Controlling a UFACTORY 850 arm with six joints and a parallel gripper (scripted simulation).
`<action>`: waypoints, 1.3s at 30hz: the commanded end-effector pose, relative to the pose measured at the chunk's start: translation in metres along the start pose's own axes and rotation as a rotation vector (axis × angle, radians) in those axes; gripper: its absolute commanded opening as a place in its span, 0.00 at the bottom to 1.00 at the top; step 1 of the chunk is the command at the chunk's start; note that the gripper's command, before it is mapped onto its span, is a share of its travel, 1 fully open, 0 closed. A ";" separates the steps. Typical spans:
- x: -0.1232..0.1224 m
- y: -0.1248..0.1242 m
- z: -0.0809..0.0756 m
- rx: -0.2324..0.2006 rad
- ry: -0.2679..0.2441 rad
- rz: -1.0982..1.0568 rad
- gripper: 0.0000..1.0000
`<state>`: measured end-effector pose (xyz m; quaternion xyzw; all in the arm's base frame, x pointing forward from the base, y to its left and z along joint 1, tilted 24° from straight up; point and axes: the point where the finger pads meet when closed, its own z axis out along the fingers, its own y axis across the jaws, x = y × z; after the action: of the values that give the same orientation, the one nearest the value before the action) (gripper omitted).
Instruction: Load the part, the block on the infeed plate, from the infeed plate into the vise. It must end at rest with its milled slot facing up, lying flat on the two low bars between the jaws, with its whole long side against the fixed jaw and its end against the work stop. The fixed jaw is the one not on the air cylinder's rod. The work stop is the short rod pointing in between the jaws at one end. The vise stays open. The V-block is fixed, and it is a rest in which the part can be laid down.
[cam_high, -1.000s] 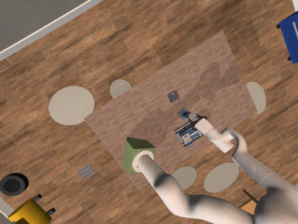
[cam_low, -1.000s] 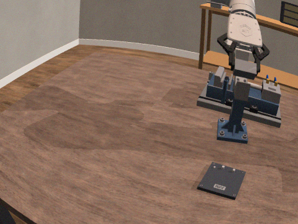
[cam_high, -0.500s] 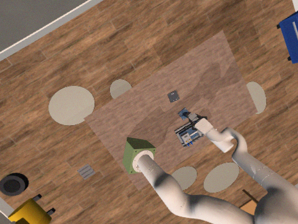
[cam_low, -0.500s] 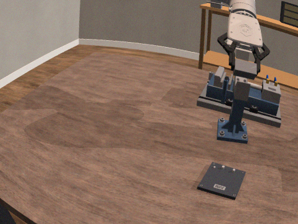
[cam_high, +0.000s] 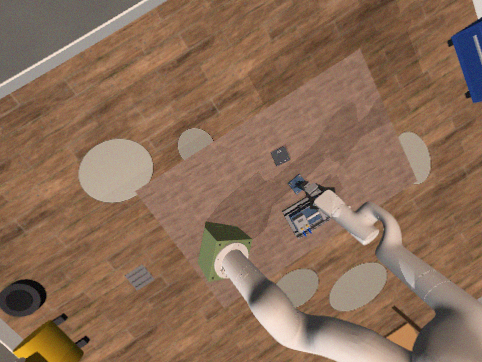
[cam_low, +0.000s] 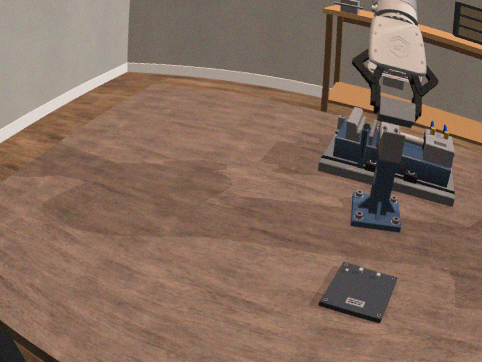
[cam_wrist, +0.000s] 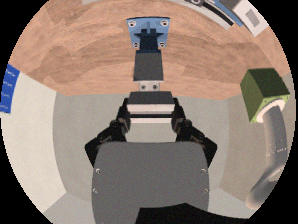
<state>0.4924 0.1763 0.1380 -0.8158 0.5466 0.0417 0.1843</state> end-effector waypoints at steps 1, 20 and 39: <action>-0.001 0.000 0.000 -0.003 0.044 0.000 0.00; -0.002 0.000 0.000 -0.005 0.199 0.000 0.00; -0.003 0.000 0.000 -0.003 0.282 0.000 0.00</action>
<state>0.4908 0.1788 0.1380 -0.8145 0.5639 -0.0625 0.1209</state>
